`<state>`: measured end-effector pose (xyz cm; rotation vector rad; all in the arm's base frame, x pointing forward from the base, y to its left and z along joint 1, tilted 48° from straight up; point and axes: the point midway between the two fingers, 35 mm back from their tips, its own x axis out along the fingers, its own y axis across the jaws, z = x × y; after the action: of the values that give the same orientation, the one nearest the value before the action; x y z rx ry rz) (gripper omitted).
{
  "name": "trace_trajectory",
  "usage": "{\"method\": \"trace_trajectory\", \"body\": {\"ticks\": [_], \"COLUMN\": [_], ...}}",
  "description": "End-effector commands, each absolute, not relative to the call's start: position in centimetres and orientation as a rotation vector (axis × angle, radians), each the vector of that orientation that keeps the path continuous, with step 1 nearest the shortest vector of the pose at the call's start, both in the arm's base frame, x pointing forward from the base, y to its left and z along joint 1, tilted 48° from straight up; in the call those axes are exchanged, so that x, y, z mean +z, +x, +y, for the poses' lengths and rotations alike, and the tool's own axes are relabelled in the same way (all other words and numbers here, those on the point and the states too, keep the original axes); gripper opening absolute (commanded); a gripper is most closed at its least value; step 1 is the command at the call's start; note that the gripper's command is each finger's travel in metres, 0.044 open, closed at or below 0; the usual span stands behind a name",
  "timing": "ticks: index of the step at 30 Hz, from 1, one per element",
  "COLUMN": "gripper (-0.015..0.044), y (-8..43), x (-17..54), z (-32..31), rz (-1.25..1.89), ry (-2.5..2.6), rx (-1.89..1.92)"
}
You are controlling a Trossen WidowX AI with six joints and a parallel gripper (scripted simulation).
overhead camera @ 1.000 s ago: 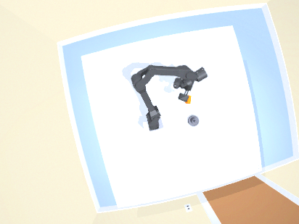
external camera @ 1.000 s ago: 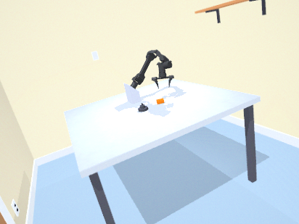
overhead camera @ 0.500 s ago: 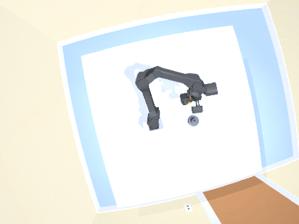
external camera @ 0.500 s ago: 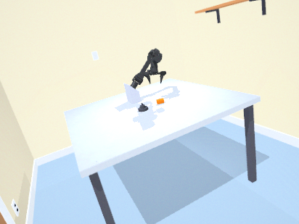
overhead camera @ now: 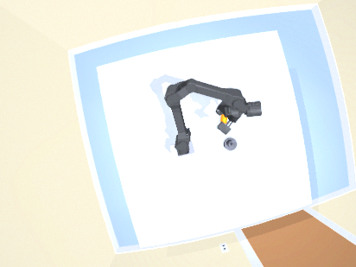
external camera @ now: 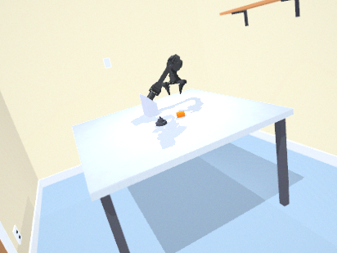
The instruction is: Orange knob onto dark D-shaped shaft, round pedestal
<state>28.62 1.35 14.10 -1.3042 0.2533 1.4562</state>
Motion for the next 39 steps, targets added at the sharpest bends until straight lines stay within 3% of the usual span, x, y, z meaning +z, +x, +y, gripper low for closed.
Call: {"method": "trace_trajectory", "body": {"ticks": [1,9,17,39], "gripper": [0.044,0.044,0.044,0.044], "y": [28.84,28.94,29.03,29.36], "x": [14.13,14.04,13.99,13.94], "z": [1.26,1.11,0.99,0.63], "rz": [0.63,1.088,1.347,1.734], "ry": [-0.772,-0.03,0.475,1.709], "rx": [1.282,0.929,0.614,-0.565]}}
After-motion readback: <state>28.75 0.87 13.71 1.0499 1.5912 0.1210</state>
